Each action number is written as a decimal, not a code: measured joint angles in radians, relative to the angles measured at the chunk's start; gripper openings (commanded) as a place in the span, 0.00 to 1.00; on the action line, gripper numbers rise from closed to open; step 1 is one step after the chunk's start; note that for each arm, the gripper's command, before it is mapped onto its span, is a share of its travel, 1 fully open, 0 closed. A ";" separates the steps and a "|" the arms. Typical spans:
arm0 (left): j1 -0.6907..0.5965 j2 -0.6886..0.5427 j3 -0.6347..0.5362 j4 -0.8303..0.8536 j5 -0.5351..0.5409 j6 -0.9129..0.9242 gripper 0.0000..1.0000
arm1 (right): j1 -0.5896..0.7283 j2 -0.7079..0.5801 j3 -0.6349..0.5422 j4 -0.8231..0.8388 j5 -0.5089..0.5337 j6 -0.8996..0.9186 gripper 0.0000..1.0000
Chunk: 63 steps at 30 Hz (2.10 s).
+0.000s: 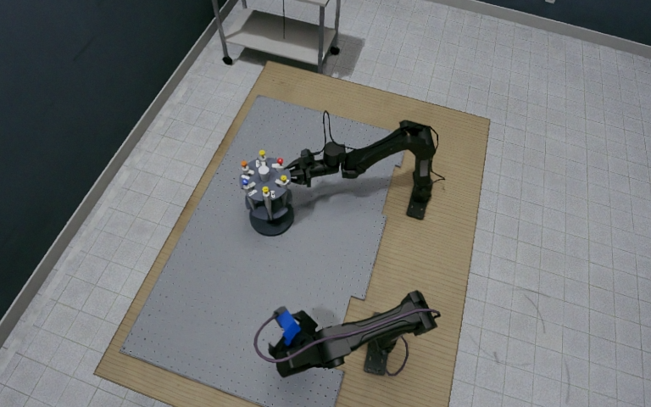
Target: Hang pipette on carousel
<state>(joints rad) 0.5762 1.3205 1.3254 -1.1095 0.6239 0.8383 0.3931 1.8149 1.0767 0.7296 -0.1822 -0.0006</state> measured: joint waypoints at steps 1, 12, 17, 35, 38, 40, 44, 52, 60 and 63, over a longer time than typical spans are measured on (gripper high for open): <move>0.000 0.000 0.000 0.000 0.000 0.000 1.00 | 0.000 0.000 0.000 0.000 0.000 0.000 0.12; 0.000 0.000 0.000 0.000 0.000 0.000 1.00 | 0.000 0.000 0.000 0.000 0.000 0.000 0.12; 0.000 0.000 0.000 0.000 0.000 0.000 1.00 | 0.000 0.000 0.000 0.000 0.000 0.000 0.12; 0.000 0.000 0.000 0.000 0.000 0.000 1.00 | 0.000 0.000 0.000 0.000 0.000 0.000 0.12; 0.000 0.000 0.000 0.000 0.000 0.000 1.00 | 0.000 -0.006 0.012 -0.032 0.000 0.006 0.12; 0.000 0.000 0.000 0.000 0.000 0.000 1.00 | 0.000 -0.012 0.019 -0.051 -0.002 0.009 0.12; 0.000 0.000 0.000 0.000 0.000 0.000 1.00 | 0.000 -0.022 0.029 -0.078 -0.002 0.011 0.12; 0.000 0.000 0.000 0.000 0.000 0.000 1.00 | 0.000 -0.032 0.040 -0.107 -0.002 0.011 0.12; 0.000 0.000 0.000 0.000 0.000 0.000 1.00 | 0.000 -0.034 0.041 -0.114 -0.002 0.011 0.12; 0.000 0.000 0.000 0.000 0.000 0.000 1.00 | 0.000 -0.034 0.041 -0.114 -0.002 0.011 0.12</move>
<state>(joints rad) 0.5762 1.3205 1.3254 -1.1095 0.6239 0.8383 0.3931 1.7813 1.1179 0.6155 -0.1837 0.0105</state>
